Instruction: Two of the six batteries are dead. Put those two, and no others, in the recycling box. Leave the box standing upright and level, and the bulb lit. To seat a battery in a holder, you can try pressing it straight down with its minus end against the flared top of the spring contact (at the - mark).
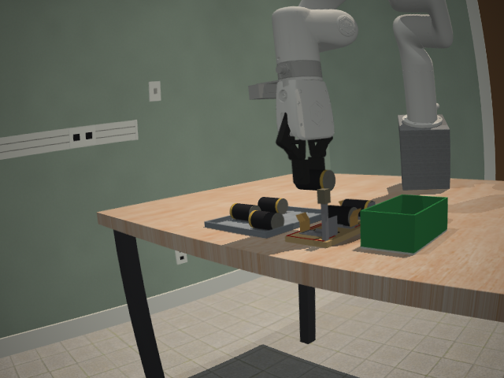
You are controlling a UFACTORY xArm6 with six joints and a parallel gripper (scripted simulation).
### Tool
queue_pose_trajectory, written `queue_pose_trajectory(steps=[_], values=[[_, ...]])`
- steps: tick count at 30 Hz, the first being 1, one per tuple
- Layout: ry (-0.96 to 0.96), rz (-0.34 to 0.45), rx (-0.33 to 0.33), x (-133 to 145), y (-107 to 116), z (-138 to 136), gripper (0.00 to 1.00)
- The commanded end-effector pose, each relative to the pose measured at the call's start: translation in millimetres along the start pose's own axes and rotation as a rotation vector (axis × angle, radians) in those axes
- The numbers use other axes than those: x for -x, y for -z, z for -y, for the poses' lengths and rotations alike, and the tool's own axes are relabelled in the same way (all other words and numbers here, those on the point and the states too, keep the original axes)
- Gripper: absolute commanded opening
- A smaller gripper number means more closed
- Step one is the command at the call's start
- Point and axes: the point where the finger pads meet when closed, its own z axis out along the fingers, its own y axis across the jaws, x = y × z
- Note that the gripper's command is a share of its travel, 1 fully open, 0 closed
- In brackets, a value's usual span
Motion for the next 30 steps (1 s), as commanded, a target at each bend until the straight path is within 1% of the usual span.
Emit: queue_pose_trajectory(steps=[1, 2, 4, 7, 10, 30], values=[[0.000, 0.000, -0.003, 0.1, -19.4, 1.6, 0.28], [0.000, 0.000, -0.003, 0.1, -23.9, 1.6, 0.28], [0.000, 0.000, -0.003, 0.1, -23.9, 1.6, 0.28], [0.000, 0.000, -0.003, 0.1, -34.7, 1.7, 0.28], [0.000, 0.000, -0.003, 0.1, -39.4, 1.7, 0.28], [0.000, 0.000, -0.003, 0.1, -42.2, 1.7, 0.28]])
